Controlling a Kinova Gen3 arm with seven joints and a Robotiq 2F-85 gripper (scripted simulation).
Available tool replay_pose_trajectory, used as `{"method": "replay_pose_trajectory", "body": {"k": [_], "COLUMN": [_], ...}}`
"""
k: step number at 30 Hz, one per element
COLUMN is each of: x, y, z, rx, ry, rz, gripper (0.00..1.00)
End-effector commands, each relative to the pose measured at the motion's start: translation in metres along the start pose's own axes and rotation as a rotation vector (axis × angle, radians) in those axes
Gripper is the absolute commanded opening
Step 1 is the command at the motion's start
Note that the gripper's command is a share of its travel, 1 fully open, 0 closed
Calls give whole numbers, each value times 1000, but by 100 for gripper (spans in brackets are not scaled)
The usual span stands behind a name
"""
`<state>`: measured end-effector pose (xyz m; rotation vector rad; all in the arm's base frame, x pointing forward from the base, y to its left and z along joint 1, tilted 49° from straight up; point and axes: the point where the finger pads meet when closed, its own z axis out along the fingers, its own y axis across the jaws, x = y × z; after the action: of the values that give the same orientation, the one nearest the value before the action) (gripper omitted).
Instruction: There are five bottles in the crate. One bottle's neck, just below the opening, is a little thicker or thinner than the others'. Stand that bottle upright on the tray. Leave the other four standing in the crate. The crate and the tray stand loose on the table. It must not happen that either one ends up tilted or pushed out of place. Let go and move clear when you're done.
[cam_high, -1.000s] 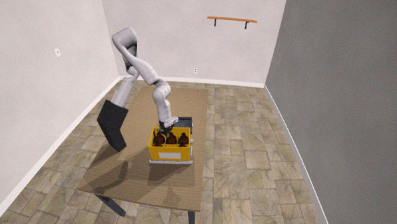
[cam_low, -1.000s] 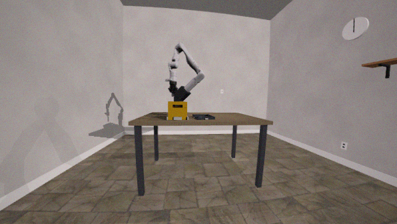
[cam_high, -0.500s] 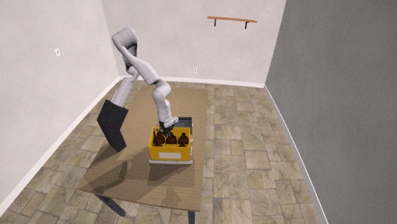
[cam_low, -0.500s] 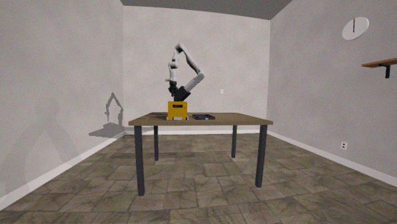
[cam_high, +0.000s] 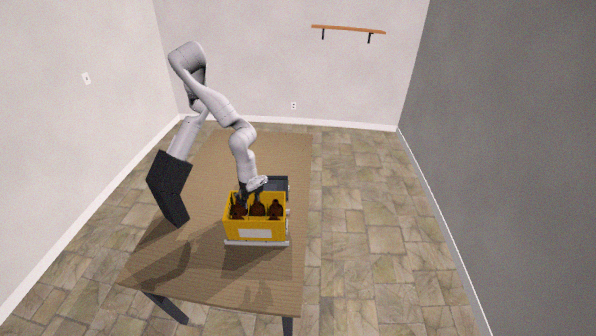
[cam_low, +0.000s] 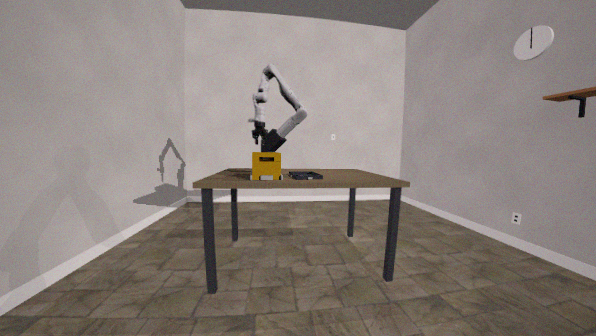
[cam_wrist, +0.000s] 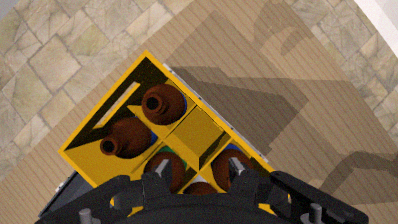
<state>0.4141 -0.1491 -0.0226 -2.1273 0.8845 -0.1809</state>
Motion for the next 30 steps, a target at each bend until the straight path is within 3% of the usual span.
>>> {"method": "replay_pose_trajectory", "body": {"k": [1, 30], "x": [4, 3], "y": [-3, -3], "z": [0, 3], "rx": [7, 6], "ry": [8, 8], "rz": [6, 3], "gripper": [64, 64]}}
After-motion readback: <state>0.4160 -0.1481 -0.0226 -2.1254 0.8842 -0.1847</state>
